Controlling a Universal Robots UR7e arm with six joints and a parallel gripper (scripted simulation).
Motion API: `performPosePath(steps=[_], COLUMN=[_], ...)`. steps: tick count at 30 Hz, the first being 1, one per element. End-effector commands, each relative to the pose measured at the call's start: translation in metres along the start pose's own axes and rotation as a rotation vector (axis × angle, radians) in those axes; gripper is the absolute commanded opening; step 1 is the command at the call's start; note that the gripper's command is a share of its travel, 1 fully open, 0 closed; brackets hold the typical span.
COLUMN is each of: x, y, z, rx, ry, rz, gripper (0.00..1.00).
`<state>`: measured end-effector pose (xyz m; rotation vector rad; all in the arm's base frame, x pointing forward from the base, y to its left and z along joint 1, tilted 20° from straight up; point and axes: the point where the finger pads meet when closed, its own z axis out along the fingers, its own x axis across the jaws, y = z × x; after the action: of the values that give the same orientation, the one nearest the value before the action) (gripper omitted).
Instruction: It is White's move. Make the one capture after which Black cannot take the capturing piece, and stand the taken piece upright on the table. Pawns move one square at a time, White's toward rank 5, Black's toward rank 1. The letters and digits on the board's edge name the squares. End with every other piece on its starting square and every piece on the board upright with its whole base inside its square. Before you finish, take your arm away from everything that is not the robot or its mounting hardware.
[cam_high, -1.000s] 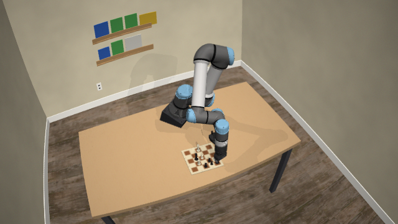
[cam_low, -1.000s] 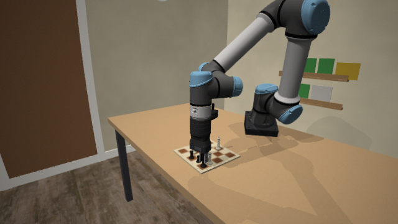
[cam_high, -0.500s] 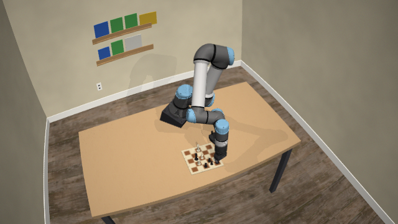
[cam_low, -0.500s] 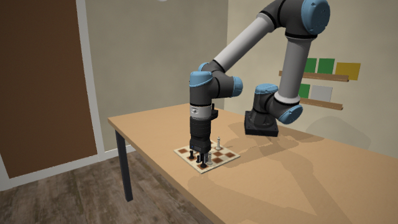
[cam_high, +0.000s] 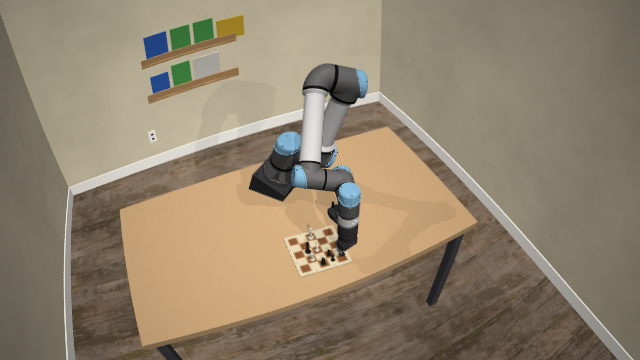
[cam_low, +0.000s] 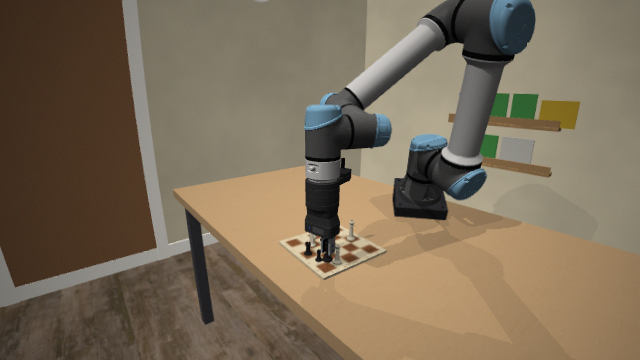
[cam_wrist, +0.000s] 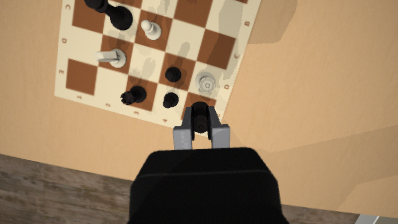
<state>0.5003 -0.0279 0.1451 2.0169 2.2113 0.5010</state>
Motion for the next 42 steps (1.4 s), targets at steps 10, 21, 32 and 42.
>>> performPosePath(steps=[10, 21, 32, 42], x=[0.0, 0.0, -0.09, -0.13], y=[0.001, 0.001, 0.022, 0.025], z=[-0.075, -0.08, -0.076, -0.074], rx=[-0.002, -0.002, -0.002, -0.003], ry=[-0.001, -0.001, -0.001, -0.001], rz=[-0.001, -0.001, 0.17, 0.24], gripper=[0.0, 0.0, 0.0, 0.0])
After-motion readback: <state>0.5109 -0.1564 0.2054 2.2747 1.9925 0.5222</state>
